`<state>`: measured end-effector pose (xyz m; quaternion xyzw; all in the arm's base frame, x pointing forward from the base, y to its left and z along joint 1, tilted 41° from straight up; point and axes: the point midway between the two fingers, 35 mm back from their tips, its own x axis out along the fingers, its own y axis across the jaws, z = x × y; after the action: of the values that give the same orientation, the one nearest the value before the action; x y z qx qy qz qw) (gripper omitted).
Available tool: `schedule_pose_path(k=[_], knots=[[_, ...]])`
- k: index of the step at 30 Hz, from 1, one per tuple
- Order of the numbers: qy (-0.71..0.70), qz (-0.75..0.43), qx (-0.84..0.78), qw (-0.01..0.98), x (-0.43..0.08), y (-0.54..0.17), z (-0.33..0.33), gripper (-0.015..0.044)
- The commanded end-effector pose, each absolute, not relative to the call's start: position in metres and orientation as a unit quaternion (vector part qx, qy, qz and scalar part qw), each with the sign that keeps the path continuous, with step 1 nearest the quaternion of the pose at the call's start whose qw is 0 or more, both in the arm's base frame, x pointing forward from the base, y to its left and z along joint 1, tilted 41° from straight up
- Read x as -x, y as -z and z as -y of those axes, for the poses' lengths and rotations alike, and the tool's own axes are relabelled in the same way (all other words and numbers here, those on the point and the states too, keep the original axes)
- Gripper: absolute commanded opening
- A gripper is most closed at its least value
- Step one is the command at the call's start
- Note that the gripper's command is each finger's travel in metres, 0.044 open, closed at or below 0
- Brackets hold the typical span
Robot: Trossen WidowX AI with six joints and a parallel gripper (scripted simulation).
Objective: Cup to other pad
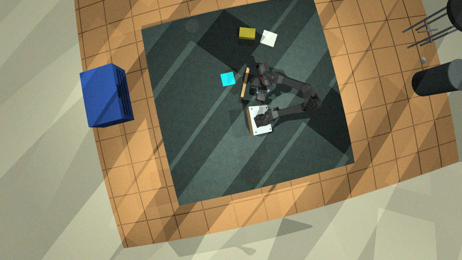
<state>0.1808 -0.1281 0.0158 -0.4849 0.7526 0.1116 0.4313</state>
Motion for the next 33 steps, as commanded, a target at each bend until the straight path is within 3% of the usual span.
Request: schedule_pose_path(k=[1, 33], knots=[[-0.112, -0.753, 0.485, 0.431, -0.181, -0.016, 0.128, 0.0], [-0.111, -0.752, 0.485, 0.433, -0.2, 0.002, 0.11, 0.0]])
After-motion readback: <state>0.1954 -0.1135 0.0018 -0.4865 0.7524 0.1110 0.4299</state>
